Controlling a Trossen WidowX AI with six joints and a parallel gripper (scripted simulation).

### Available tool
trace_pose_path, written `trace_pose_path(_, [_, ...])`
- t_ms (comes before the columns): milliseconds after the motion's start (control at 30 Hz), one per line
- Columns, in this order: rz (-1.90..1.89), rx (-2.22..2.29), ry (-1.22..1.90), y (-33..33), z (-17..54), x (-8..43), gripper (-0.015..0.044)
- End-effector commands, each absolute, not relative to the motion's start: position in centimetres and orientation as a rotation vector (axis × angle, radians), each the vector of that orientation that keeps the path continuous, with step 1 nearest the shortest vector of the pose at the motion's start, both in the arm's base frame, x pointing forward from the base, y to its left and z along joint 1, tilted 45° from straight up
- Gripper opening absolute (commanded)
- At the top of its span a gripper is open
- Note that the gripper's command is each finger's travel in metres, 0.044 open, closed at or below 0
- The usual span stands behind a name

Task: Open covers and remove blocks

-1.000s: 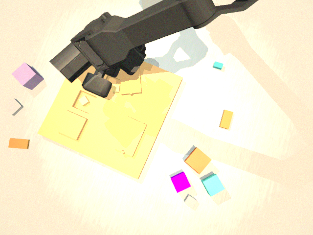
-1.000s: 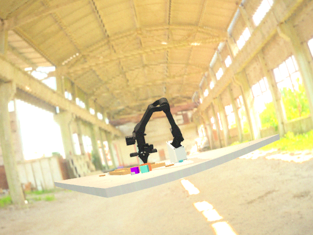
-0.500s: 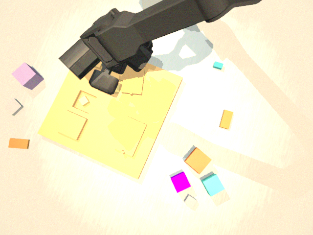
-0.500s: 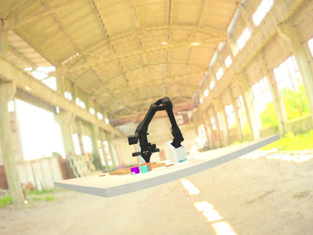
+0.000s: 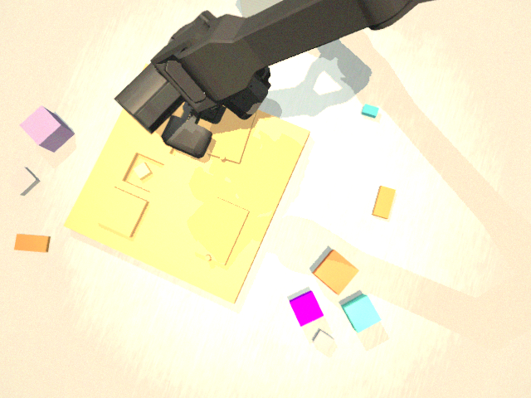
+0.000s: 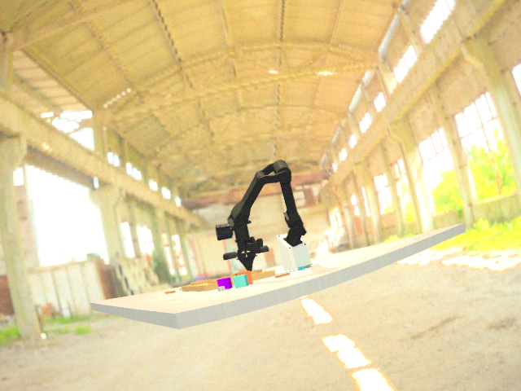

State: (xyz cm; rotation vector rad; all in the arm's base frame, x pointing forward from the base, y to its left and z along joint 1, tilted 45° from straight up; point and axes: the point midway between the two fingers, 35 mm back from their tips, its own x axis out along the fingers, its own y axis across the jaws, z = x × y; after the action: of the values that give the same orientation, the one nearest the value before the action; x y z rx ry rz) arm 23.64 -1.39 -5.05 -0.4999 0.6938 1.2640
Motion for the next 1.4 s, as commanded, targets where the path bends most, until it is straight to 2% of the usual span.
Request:
trace_pose_path(0, [1.269,-0.487,0.696,-0.7,-4.7,23.2,0.0])
trace_pose_path(1367, [1.267,-0.49,0.699,-3.8,-1.4,22.5,0.0])
